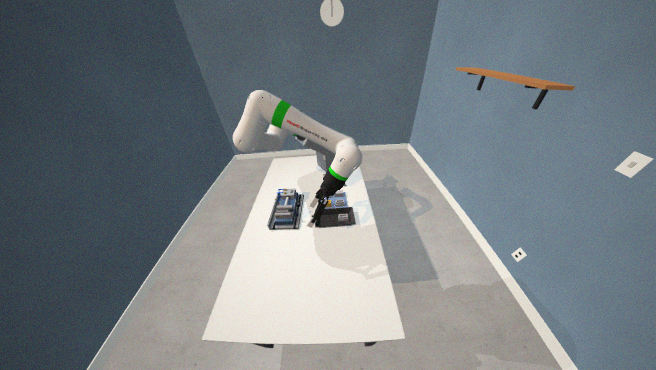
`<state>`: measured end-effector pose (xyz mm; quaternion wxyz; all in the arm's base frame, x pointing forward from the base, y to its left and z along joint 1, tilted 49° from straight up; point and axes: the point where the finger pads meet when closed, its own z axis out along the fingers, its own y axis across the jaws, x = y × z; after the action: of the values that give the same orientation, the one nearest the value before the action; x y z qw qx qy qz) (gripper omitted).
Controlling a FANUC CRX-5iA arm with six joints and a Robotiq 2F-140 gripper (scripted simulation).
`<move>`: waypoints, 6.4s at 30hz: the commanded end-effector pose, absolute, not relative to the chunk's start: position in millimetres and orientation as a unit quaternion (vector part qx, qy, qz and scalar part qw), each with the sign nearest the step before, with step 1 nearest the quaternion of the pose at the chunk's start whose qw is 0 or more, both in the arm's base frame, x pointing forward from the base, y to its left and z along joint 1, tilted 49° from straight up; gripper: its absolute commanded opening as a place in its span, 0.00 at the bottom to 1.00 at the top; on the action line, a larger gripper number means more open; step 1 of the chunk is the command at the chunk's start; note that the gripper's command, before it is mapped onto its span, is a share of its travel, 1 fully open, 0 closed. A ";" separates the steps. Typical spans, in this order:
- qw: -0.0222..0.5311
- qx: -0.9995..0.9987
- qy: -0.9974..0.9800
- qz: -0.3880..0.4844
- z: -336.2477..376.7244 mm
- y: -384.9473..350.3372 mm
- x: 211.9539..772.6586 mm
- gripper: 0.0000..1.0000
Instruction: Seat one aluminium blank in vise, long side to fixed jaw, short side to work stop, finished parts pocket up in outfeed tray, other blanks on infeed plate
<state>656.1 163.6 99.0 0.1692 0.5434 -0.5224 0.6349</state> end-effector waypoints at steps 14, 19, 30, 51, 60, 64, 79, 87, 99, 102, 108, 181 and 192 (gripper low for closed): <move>0.094 0.647 -0.551 0.519 -37.8 213.6 540.4 1.00; 0.080 0.669 -0.563 0.479 -75.1 218.5 493.2 1.00; 0.066 0.693 -0.588 0.412 -127.4 213.4 410.6 1.00; 0.066 0.693 -0.588 0.412 -127.5 213.4 410.5 0.00; 0.066 0.693 -0.588 0.412 -127.5 213.4 410.5 0.00; 0.066 0.693 -0.588 0.412 -127.5 213.4 410.5 0.00; 0.066 0.693 -0.588 0.412 -129.2 211.9 411.9 0.00; 0.066 0.693 -0.588 0.412 -135.4 206.4 416.7 0.00; 0.066 0.693 -0.588 0.412 -148.3 195.1 426.7 0.00; 0.066 0.693 -0.588 0.412 -152.5 191.4 430.0 0.00; 0.066 0.693 -0.588 0.412 -160.3 184.4 436.2 0.00; 0.066 0.693 -0.588 0.412 -169.4 176.5 443.3 0.00; 0.066 0.693 -0.588 0.412 -153.9 190.2 431.5 0.00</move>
<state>433.8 187.3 -156.9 0.0660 0.6927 -0.5883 0.4119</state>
